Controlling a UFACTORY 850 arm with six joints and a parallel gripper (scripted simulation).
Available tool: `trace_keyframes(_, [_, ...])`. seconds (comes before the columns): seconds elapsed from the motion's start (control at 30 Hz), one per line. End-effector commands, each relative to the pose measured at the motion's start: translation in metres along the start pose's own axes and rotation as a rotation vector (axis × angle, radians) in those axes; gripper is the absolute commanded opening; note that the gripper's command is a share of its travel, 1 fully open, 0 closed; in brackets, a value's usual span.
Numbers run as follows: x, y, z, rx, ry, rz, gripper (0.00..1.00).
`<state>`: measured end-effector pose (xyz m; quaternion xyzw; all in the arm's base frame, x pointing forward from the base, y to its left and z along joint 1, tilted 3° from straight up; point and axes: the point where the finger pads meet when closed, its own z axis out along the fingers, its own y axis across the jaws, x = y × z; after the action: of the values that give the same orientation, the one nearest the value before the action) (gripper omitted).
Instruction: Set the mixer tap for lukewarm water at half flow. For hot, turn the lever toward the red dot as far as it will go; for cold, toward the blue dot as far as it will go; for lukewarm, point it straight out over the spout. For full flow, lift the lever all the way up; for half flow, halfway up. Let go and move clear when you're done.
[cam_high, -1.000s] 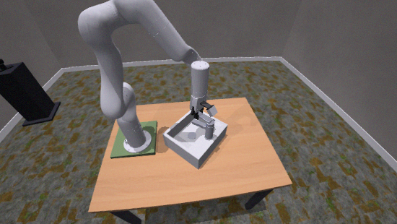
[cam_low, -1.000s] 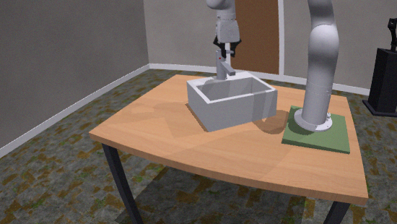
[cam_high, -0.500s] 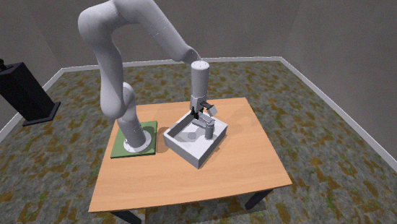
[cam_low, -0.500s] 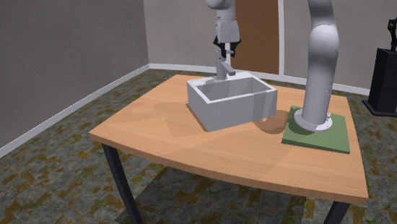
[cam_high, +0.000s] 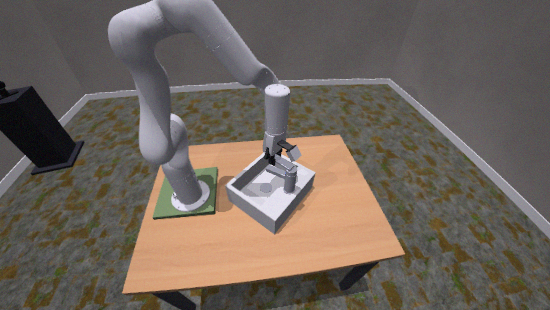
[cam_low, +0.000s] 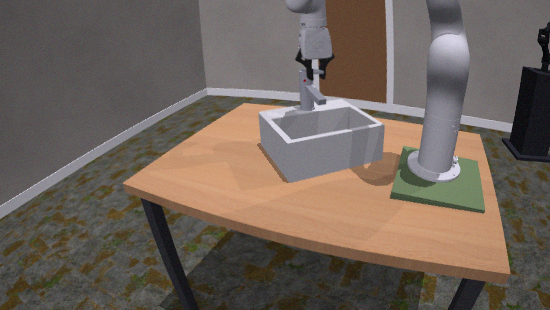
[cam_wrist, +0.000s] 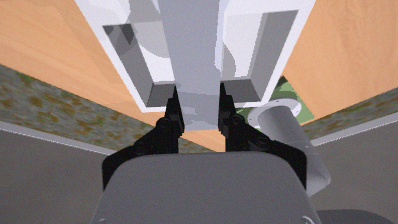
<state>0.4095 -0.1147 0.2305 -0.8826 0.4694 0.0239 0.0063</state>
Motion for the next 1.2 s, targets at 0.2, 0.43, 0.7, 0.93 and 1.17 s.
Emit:
trace_keyframes(0.2, [0.002, 0.0, -0.005, 0.001, 0.002, 0.0, 0.0])
trace_keyframes(0.43, [0.004, 0.0, -0.012, 0.001, 0.002, 0.0, 0.0])
trace_keyframes(0.7, [0.004, 0.0, -0.012, 0.001, 0.002, 0.0, 0.0])
trace_keyframes(0.93, [0.004, 0.0, -0.012, 0.001, 0.002, 0.0, 0.73])
trace_keyframes(1.17, [0.004, 0.0, -0.012, 0.001, 0.002, 0.0, 0.73])
